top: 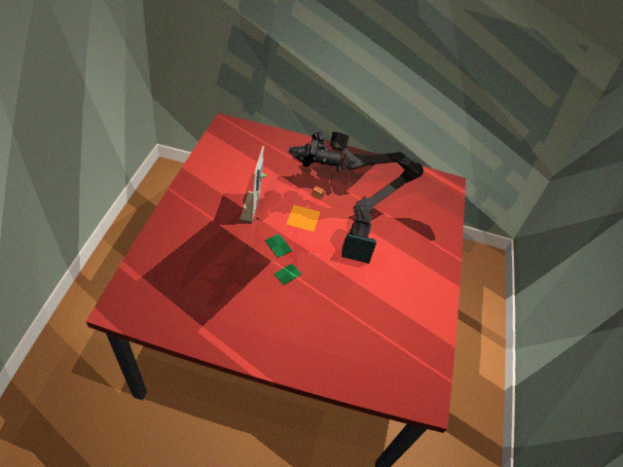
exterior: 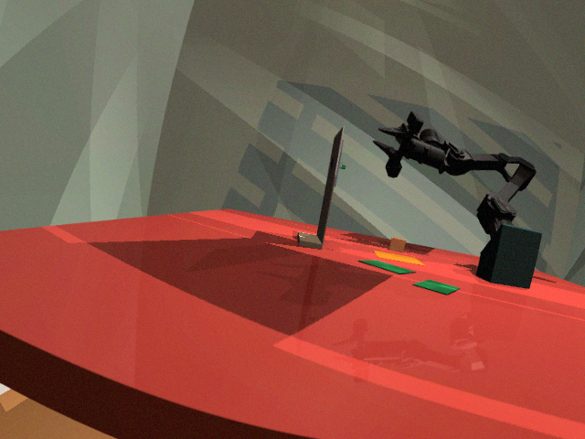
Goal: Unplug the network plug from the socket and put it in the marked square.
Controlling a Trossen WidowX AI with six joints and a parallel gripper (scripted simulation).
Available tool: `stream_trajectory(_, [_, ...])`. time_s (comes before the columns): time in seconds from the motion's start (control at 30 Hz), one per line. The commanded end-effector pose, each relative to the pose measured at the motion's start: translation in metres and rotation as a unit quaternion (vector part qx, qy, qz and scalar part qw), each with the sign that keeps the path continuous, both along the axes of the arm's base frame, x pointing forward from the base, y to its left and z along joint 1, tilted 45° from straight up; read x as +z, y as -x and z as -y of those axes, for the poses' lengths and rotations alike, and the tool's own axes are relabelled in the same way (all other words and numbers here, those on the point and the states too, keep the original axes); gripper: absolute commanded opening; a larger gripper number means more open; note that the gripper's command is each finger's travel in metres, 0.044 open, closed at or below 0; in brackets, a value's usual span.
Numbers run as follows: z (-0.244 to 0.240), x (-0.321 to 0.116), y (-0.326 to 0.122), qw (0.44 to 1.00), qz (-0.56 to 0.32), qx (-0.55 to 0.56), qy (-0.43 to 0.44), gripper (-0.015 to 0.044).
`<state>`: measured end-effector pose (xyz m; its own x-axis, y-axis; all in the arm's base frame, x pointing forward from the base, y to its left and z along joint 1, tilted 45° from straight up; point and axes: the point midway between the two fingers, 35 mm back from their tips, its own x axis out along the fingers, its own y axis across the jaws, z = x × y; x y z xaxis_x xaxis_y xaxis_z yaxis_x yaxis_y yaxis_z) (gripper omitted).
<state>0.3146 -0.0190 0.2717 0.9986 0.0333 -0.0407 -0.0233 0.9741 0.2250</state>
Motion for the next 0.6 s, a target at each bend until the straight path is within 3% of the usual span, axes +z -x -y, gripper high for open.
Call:
stream_trajectory(0.0, [0.010,-0.029,0.007,0.997,-0.029,0.002,-0.066,0.0156])
stream_trajectory(0.43, [0.031,-0.106,0.038,0.958,-0.102,-0.011,-0.268,0.0156])
stream_trajectory(0.57, [0.032,-0.109,0.040,0.954,-0.105,-0.012,-0.279,0.0156])
